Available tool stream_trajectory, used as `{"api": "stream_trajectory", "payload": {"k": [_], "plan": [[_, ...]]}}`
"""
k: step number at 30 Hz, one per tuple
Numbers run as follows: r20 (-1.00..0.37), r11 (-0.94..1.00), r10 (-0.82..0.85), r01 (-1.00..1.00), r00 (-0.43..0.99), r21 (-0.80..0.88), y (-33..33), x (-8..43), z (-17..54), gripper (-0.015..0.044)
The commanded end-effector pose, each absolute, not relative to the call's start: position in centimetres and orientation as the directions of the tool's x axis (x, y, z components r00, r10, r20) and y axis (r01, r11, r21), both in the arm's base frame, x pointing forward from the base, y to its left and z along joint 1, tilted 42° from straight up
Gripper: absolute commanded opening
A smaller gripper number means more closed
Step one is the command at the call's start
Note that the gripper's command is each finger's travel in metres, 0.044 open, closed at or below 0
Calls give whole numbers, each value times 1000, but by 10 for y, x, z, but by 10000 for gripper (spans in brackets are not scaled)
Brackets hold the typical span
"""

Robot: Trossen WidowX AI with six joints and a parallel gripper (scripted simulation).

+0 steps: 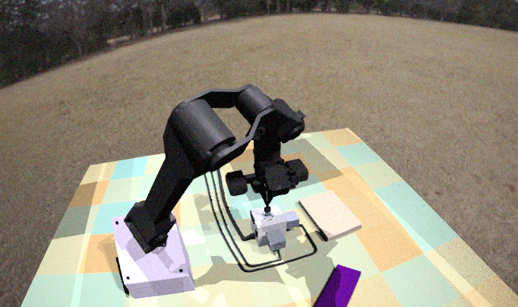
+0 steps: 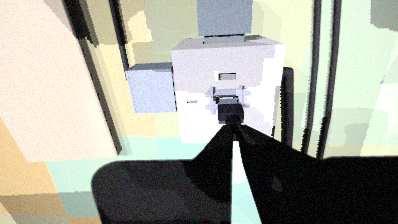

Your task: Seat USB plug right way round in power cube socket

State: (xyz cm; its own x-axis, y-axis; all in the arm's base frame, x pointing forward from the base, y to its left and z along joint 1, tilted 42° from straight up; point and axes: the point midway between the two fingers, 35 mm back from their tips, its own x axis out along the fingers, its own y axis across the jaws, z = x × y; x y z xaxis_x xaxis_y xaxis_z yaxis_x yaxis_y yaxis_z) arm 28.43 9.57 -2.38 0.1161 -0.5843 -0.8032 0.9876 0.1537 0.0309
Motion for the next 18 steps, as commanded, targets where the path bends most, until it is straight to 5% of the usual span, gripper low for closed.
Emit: {"api": "stream_trajectory", "payload": {"k": [1, 18], "plan": [[-804, 156, -583, 987, 116, 29, 95, 284, -25, 0], [-804, 156, -584, 987, 116, 29, 94, 285, -26, 0]]}}
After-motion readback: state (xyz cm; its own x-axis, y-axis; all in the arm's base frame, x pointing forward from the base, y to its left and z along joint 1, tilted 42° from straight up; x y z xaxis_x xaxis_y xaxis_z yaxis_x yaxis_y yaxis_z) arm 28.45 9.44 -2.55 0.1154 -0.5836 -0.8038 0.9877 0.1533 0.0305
